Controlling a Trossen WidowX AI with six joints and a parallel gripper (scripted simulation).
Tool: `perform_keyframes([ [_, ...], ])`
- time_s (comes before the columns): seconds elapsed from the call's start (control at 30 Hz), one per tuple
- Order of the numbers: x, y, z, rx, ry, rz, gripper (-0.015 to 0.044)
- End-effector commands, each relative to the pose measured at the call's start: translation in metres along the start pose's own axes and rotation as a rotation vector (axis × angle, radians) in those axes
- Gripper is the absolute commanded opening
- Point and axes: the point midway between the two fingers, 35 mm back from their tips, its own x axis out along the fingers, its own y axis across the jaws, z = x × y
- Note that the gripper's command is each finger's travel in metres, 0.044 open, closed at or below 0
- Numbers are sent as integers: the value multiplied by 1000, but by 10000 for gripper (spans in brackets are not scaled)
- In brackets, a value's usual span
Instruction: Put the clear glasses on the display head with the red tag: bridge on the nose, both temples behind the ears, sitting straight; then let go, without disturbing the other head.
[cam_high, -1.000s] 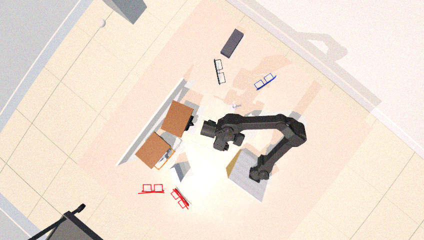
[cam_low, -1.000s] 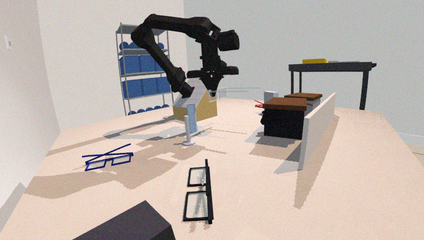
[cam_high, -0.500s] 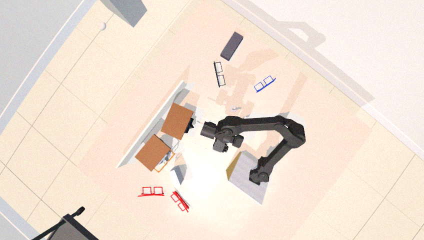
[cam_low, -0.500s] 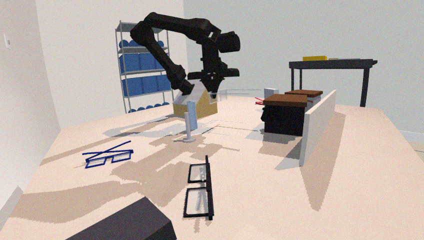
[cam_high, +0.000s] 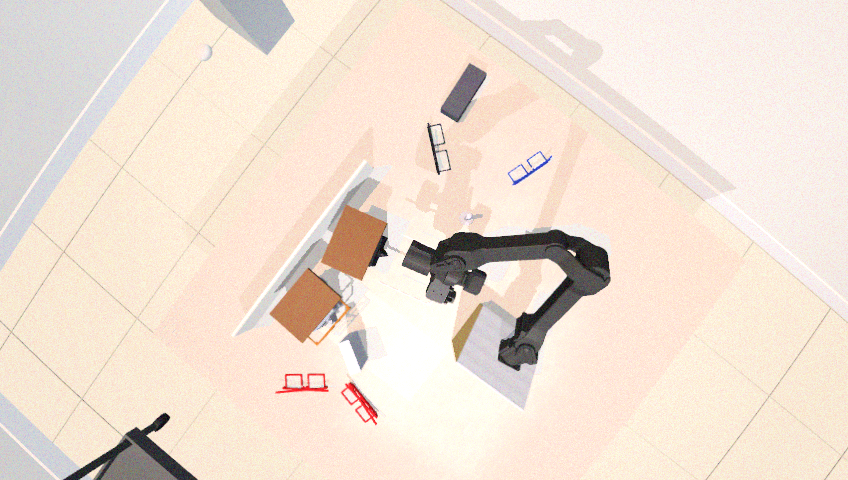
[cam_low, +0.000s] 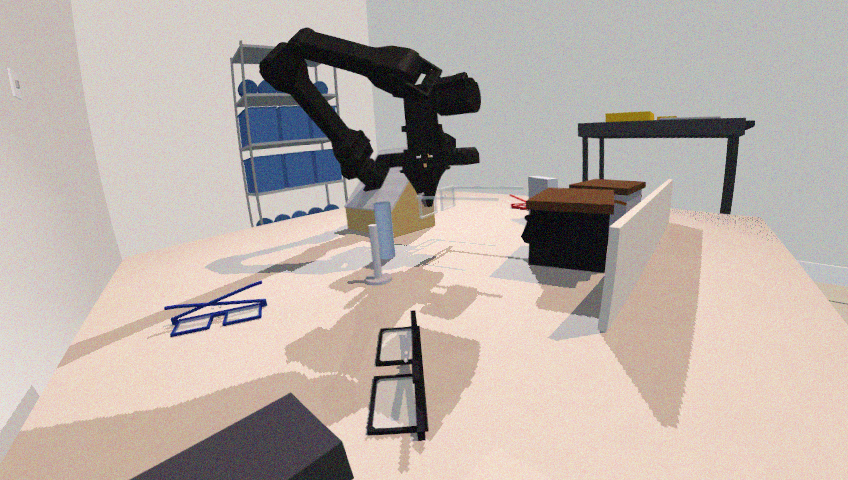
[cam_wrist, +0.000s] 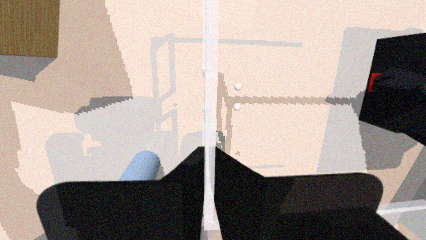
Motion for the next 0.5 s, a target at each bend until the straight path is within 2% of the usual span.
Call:
perform_keyframes([
  [0.0,5,1,1,-6,11,2,0],
  [0.47,19,1,2,-6,12,2,0],
])
